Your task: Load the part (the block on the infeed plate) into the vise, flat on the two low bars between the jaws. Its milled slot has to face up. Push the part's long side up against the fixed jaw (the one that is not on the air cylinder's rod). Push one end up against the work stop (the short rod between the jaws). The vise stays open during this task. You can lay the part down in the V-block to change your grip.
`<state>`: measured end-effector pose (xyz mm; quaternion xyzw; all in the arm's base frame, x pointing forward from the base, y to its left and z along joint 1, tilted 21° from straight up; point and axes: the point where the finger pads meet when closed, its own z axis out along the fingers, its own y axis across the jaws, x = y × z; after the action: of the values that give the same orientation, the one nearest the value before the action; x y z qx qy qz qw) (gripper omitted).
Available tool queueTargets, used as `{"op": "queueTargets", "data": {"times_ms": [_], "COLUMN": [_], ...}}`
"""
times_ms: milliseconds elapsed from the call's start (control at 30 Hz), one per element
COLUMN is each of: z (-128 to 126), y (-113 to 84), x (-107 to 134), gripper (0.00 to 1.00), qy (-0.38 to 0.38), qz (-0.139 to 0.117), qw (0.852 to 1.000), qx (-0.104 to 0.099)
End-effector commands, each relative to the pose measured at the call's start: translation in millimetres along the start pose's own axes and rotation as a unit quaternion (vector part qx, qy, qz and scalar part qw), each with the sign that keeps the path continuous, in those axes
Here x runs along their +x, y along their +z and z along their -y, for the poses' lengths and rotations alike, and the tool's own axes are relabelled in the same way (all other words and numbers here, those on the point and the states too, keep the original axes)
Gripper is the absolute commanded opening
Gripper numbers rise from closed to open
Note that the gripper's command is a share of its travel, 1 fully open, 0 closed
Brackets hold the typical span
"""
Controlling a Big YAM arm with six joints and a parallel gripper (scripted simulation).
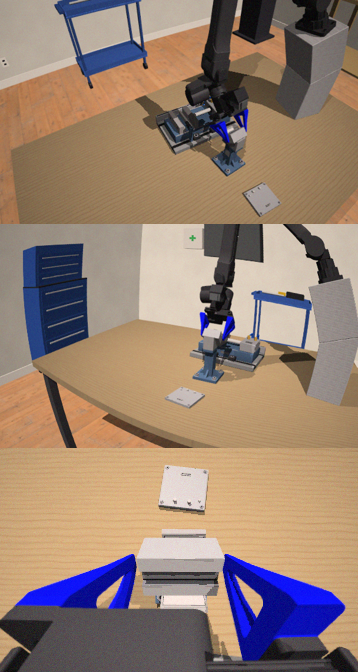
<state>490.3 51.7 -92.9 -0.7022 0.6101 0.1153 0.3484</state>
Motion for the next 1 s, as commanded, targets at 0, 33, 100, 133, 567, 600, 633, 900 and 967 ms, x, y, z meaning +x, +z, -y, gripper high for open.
{"op": "queueTargets", "data": {"times_ms": [0, 33, 100, 133, 567, 600, 633, 900, 967], "z": [5.3, 5.3, 5.3, 5.3, 6.5, 6.5, 6.5, 6.5, 6.5], "y": [-3.6, -3.6, -3.6, -3.6, -4.7, -4.7, -4.7, -4.7, -4.7], "x": [5.2, 5.2, 5.2, 5.2, 4.7, 4.7, 4.7, 4.7, 4.7], "gripper": [0.81, 0.81, 0.81, 0.81, 0.0, 0.0, 0.0, 0.0, 0.0], "qy": [0.001, 0.001, 0.001, 0.001, 0.001, 0.001, 0.001, 0.001, 0.001], "qz": [0.001, 0.001, 0.001, 0.001, 0.0, 0.0, 0.0, 0.0, 0.0], "qw": [1.0, 1.0, 1.0, 1.0, 1.0, 1.0, 1.0, 1.0, 1.0], "qx": [0.002, 0.002, 0.002, 0.002, 0.004, 0.004, 0.004, 0.004, 0.004]}}
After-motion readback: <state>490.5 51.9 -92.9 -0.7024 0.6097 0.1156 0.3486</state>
